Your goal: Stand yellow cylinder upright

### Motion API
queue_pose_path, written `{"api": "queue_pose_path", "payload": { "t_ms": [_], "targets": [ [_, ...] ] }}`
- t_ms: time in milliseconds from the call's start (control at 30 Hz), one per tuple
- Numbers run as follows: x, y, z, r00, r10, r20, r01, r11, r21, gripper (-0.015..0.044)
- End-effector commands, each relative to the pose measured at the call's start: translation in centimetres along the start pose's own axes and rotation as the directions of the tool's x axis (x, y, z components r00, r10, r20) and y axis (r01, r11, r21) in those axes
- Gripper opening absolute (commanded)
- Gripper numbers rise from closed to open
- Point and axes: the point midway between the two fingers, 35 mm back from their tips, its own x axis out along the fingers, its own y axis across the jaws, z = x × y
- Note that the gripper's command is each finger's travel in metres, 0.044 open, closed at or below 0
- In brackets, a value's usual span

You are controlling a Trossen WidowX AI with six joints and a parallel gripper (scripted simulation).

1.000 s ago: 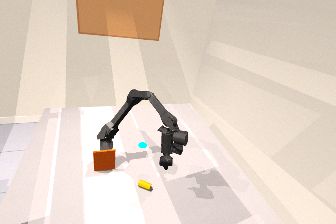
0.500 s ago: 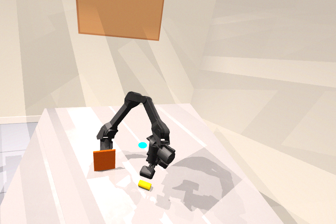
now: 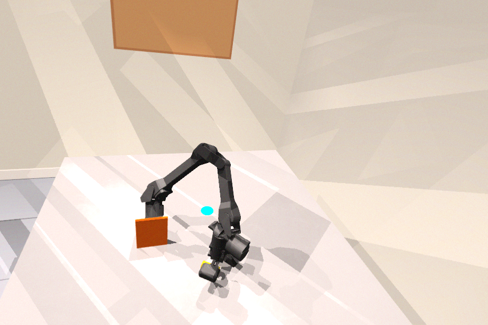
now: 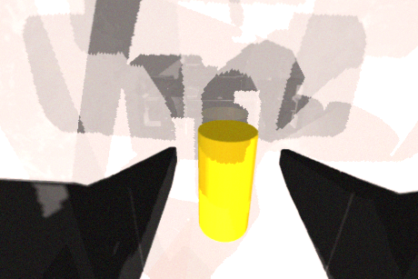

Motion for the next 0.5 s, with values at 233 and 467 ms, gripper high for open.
{"api": "queue_pose_path", "payload": {
  "t_ms": [233,467],
  "targets": [
    [0.2,0.0,0.2,1.0,0.005,0.014,-0.005,1.0,0.003,0.0105],
    [-0.8,0.0,0.4,1.0,0.004,0.015,-0.004,1.0,0.004,0.0105]
  ]
}}
